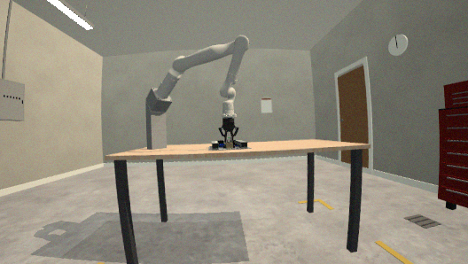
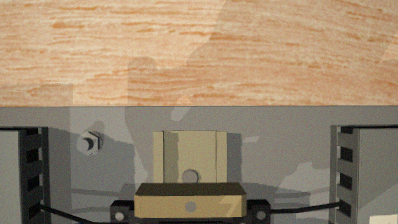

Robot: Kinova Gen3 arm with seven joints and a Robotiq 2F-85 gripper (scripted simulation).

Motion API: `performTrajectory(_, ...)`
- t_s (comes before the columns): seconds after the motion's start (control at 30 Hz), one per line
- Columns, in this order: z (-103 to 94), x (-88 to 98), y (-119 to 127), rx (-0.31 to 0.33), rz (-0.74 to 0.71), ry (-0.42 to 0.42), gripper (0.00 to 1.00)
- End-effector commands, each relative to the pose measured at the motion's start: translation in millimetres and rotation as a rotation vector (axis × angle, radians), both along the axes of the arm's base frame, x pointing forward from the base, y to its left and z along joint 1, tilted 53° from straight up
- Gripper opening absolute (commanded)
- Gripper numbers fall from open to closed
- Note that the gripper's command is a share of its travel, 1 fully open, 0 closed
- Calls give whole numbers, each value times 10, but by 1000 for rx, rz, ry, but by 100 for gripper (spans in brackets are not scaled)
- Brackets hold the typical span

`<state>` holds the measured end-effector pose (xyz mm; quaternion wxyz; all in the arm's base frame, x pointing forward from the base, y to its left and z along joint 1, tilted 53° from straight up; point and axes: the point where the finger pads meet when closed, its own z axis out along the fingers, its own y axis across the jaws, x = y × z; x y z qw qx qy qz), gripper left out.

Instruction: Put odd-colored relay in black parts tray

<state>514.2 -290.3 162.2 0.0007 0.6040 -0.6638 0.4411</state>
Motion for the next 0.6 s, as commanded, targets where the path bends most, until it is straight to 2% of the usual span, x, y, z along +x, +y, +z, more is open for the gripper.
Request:
performTrajectory(0.0, 17, 29, -5, -5, 5, -5, 0)
performTrajectory(0.57, 17, 25, -6, -7, 7, -9, 0)
